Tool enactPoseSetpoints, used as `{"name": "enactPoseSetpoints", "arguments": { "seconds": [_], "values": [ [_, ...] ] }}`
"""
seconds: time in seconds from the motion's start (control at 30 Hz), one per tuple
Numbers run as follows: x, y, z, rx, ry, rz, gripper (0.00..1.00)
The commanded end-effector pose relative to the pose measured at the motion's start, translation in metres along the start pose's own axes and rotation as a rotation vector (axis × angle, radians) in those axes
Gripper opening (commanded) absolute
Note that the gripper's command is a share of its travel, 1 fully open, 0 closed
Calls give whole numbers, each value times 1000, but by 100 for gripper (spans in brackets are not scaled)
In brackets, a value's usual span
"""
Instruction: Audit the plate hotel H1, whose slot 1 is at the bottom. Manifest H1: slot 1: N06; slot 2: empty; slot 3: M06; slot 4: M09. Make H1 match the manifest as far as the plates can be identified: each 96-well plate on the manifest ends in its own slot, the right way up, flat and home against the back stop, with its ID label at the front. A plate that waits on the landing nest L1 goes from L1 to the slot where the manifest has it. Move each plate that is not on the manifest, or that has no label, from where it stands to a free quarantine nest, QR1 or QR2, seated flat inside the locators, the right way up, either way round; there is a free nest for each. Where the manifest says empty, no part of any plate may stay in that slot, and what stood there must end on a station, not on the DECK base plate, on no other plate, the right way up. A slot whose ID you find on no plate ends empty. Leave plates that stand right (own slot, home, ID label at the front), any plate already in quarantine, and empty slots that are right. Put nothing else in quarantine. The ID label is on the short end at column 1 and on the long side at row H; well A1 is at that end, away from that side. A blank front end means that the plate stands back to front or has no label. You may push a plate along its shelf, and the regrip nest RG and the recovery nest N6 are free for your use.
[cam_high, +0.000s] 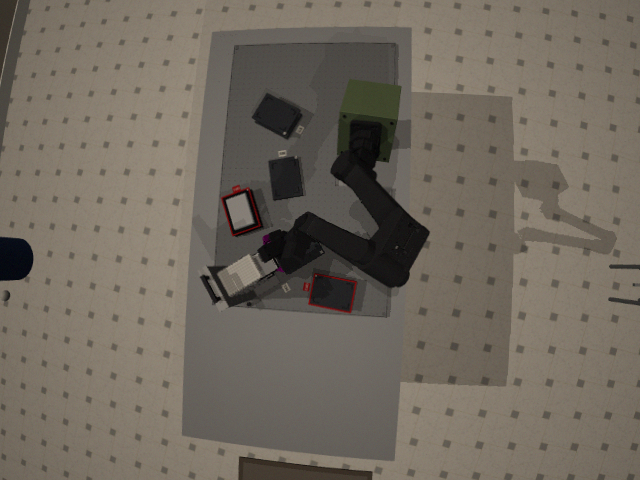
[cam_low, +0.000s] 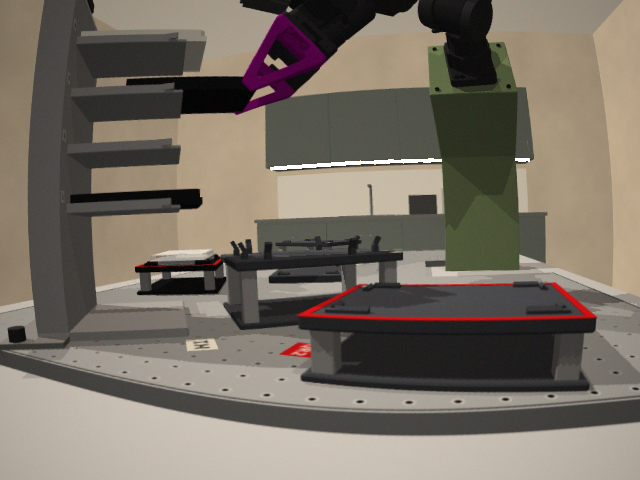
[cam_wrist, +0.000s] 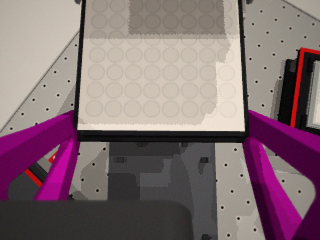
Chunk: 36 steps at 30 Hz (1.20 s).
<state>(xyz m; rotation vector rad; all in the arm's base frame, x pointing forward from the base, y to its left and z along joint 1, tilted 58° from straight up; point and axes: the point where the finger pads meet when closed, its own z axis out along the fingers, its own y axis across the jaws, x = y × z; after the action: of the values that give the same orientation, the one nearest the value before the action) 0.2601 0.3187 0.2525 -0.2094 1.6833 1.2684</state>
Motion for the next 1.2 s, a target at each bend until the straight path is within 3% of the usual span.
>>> {"name": "enactPoseSetpoints", "arguments": {
  "seconds": [0.0, 1.17],
  "values": [
    [-2, 8, -7, -25, -22, 1, 86],
    [28, 7, -37, -24, -21, -2, 86]
  ]
}}
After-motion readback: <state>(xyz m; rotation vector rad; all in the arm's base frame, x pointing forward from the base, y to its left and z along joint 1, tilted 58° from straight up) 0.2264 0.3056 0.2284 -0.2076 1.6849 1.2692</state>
